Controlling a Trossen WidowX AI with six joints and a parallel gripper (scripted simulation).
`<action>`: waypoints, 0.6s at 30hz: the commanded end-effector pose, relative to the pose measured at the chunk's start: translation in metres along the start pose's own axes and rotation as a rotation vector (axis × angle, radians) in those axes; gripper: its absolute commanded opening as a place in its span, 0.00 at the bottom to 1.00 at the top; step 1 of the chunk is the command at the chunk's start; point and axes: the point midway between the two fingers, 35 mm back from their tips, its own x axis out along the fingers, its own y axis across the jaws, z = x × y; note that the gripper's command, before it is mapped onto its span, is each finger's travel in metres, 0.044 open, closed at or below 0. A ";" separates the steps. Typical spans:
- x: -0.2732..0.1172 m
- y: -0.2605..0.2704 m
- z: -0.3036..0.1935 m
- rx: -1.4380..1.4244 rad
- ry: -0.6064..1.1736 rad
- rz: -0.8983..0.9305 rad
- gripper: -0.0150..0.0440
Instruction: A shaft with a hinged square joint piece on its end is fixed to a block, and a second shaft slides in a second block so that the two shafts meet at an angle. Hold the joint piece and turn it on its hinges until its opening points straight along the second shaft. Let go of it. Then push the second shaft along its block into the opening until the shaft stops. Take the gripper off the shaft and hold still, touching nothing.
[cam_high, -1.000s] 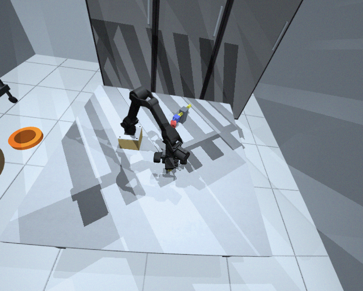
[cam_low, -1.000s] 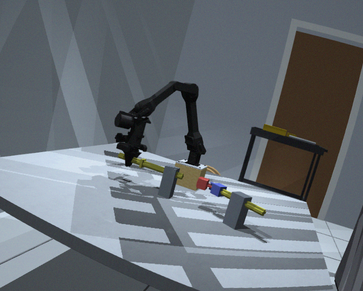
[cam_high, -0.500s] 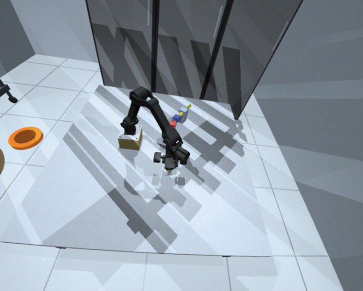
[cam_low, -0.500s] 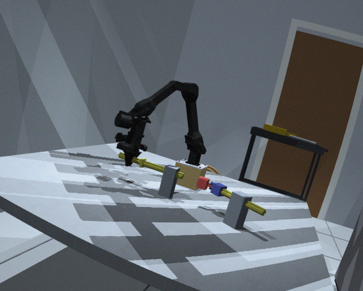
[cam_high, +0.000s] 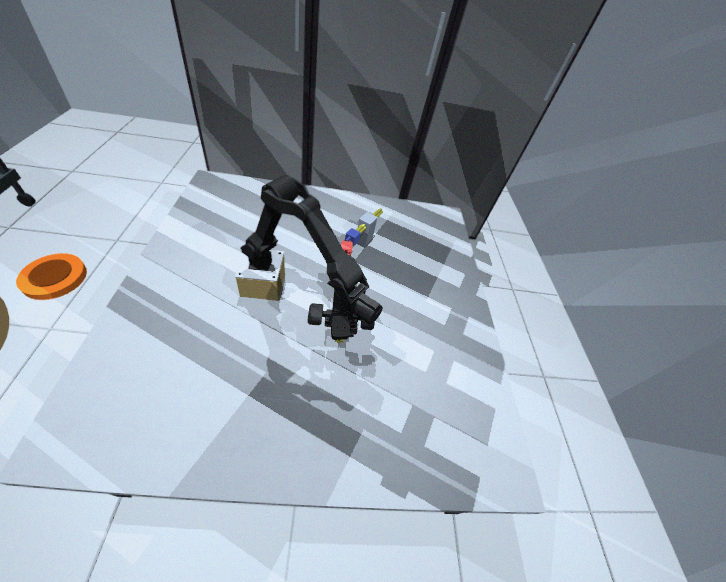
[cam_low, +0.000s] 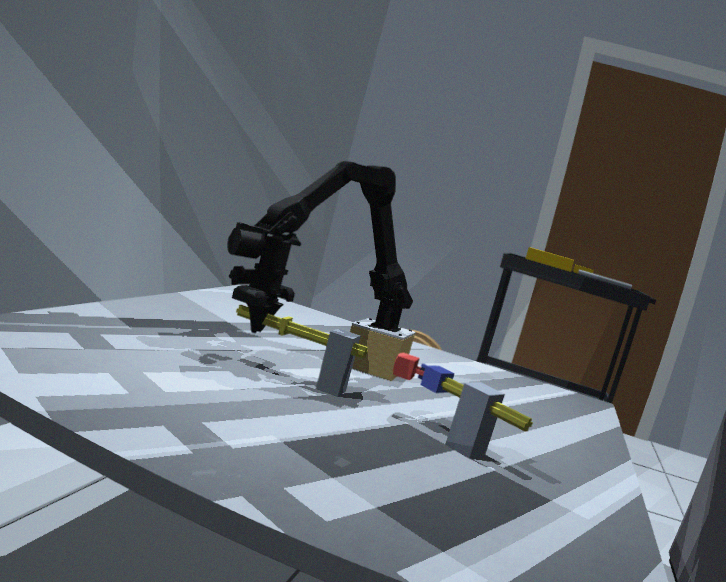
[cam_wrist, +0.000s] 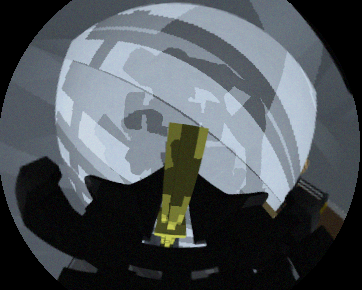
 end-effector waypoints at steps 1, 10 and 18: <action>0.000 0.000 0.000 -0.001 0.000 0.001 0.25; 0.000 0.000 -0.011 0.001 0.003 -0.013 0.25; 0.000 0.000 -0.024 0.001 0.005 -0.019 0.25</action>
